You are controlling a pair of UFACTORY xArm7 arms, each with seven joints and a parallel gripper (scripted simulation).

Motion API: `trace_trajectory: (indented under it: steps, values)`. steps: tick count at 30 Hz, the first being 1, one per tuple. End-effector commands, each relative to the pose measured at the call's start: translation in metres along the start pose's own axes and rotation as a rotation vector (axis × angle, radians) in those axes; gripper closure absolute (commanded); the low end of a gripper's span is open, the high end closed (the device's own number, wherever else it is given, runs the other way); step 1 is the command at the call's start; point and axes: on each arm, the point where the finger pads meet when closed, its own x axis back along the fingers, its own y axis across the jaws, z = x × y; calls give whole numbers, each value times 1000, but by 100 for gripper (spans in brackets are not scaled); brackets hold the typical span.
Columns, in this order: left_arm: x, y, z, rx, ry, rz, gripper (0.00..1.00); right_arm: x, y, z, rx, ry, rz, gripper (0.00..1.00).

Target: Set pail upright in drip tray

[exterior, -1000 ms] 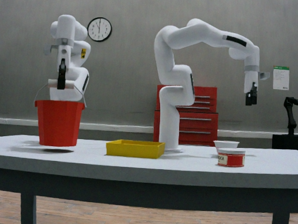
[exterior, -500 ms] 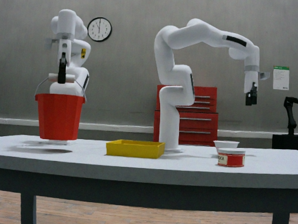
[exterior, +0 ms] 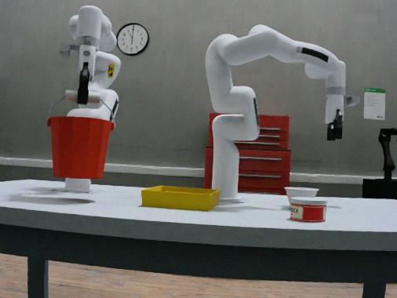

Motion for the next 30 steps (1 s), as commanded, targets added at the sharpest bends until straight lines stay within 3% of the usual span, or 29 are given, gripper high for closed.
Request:
trace_trajectory:
  steps: [1,30]
  values:
    - [1,0,1,0,3,0,0,8,-1,0,0,1,3,100]
    - [1,0,1,0,3,0,0,21,-1,0,0,1,3,100]
